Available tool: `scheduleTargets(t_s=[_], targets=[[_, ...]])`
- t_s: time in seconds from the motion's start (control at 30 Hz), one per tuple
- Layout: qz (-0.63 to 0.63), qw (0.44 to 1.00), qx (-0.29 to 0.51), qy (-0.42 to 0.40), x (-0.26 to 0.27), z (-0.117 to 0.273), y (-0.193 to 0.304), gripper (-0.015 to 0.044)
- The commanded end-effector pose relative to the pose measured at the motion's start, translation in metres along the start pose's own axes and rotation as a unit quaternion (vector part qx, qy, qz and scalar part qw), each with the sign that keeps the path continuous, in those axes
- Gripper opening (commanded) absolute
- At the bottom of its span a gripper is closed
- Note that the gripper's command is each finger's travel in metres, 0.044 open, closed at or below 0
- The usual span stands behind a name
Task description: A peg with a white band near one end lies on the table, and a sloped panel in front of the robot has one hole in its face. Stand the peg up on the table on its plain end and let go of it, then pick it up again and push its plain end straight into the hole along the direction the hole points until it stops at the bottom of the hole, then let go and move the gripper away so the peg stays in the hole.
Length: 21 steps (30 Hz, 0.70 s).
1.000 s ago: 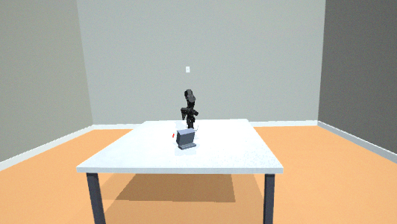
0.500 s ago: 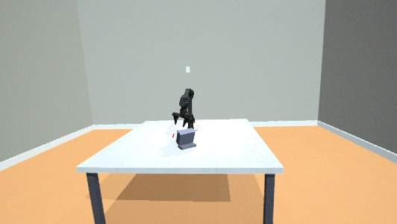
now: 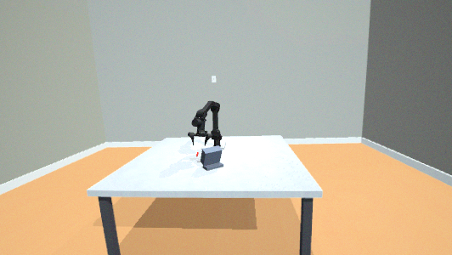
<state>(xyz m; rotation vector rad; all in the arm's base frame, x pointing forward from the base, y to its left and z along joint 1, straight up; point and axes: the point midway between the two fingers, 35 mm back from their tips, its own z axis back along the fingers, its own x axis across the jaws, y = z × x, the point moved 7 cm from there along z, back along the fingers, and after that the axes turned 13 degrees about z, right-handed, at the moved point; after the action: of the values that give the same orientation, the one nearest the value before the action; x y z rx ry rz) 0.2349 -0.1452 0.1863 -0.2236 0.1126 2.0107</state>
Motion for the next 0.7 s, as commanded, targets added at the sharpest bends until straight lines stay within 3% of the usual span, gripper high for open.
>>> scheduleTargets(t_s=[0.0,0.23,0.67], targets=[[-0.056,0.998,0.007,-0.035,-0.009,-0.007,0.012,0.0440],[-0.147,0.985,0.018,-0.089,-0.023,-0.016,0.034,0.0440],[-0.150,0.984,0.019,-0.090,-0.023,-0.029,0.034,0.0440]])
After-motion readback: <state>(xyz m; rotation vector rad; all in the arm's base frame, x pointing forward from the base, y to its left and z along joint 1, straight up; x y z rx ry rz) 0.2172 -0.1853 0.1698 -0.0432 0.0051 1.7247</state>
